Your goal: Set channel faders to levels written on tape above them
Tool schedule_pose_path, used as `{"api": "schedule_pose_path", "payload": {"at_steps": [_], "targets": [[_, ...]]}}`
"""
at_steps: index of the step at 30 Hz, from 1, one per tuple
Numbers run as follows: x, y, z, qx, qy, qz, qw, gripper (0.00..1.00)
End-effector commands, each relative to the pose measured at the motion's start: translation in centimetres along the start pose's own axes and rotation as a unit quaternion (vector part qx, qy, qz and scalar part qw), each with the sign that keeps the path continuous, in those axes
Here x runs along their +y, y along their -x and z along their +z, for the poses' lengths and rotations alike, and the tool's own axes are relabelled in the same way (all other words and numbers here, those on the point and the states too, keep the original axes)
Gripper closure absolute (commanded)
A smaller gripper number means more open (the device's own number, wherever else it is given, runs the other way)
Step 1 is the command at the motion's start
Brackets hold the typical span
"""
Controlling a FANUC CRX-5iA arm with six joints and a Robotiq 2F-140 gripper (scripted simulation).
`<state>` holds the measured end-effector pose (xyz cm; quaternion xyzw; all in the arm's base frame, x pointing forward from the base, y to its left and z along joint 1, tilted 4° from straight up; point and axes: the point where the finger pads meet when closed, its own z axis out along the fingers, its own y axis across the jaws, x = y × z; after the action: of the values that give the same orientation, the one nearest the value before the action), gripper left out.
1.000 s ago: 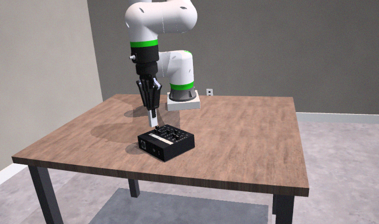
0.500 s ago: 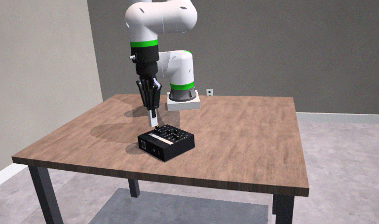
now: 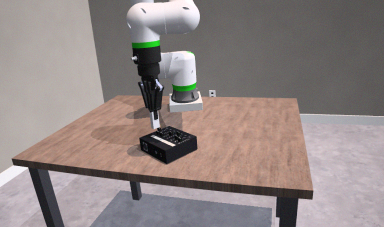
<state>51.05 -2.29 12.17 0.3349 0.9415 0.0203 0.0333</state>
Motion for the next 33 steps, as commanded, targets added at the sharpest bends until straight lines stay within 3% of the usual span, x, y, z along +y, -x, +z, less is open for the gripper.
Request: {"api": "schedule_pose_path", "payload": {"at_steps": [1, 33], "targets": [[0.0, 0.0, 0.1, 0.0, 0.0, 0.0, 1.0, 1.0], [0.1, 0.1, 1.9, 0.0, 0.0, 0.0, 1.0, 1.0]]}}
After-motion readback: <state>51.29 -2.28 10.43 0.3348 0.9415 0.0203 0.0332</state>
